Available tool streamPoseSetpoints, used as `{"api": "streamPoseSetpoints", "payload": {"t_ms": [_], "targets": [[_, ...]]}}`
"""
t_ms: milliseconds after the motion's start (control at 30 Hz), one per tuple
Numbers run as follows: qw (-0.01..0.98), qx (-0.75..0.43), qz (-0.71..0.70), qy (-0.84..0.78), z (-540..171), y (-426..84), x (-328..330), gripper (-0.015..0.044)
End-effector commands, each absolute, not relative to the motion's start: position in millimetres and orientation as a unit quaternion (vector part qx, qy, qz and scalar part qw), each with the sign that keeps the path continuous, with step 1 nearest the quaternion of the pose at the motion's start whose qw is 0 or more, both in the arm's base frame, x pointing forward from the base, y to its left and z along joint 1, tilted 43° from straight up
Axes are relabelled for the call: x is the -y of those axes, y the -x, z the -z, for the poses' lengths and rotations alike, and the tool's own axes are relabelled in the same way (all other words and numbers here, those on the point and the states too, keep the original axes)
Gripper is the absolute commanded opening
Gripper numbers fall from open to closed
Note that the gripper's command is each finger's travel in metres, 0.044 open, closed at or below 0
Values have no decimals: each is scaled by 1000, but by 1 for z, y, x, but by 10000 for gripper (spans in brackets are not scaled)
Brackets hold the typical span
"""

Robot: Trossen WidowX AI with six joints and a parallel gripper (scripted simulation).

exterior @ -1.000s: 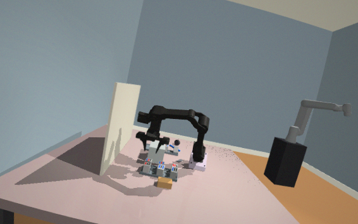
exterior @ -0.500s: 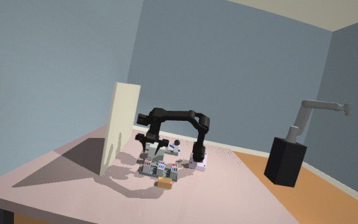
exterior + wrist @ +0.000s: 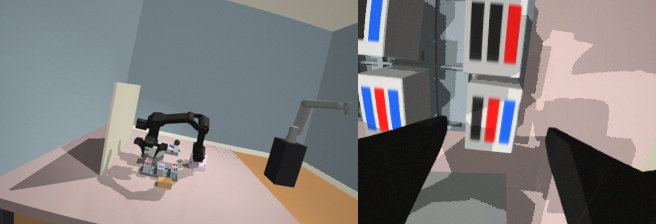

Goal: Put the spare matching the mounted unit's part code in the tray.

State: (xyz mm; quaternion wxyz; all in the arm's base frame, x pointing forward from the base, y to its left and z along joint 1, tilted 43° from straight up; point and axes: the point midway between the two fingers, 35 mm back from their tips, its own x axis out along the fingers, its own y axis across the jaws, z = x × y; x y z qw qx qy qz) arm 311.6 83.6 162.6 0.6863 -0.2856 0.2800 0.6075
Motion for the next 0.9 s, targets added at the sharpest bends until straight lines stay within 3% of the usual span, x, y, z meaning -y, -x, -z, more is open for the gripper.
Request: {"api": "streamPoseSetpoints", "payload": {"t_ms": [0, 867], "targets": [[686, -284, -608, 281, -155, -311, -88, 300], [687, -282, -609, 280, -128, -313, -115, 300]]}}
